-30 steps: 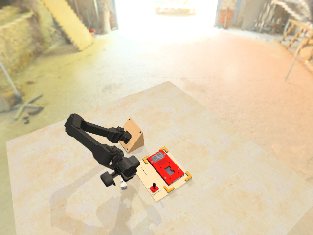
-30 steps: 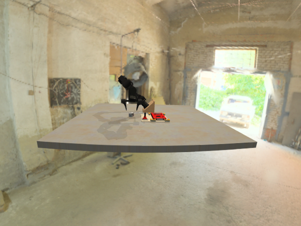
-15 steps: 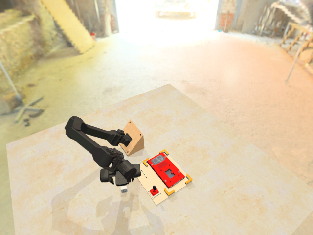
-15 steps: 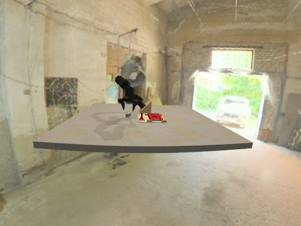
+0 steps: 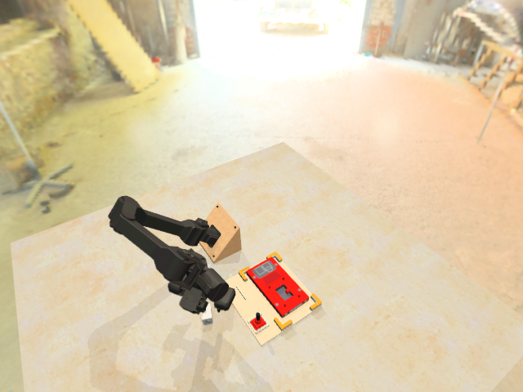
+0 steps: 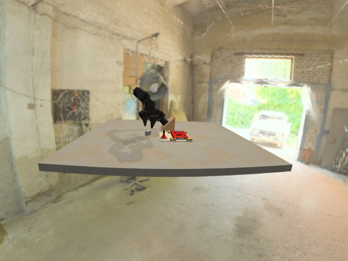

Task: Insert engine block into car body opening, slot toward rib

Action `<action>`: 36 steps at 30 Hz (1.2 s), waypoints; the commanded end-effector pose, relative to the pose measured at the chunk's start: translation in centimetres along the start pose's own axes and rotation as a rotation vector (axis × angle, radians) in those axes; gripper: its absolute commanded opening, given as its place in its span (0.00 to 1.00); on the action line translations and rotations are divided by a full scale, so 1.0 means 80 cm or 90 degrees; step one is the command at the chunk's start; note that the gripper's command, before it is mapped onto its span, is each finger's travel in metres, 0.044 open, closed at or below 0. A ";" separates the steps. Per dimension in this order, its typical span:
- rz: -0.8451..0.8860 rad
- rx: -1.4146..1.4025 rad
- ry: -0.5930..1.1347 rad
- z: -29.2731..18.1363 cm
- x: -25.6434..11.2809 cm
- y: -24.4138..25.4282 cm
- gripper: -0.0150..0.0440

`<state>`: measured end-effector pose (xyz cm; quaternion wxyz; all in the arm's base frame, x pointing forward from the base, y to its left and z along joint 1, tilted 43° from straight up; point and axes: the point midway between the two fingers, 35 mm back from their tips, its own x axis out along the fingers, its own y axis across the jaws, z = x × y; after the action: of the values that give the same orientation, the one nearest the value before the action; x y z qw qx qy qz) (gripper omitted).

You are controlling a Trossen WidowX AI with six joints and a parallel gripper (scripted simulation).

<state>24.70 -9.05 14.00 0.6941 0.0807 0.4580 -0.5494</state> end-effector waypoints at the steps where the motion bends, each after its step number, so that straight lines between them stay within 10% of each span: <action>1: 0.001 0.077 0.002 0.000 -0.001 0.000 1.00; 36: 0.000 0.639 0.002 0.002 -0.001 0.000 1.00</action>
<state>24.74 -8.82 14.44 0.5703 0.4032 0.1394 -0.7020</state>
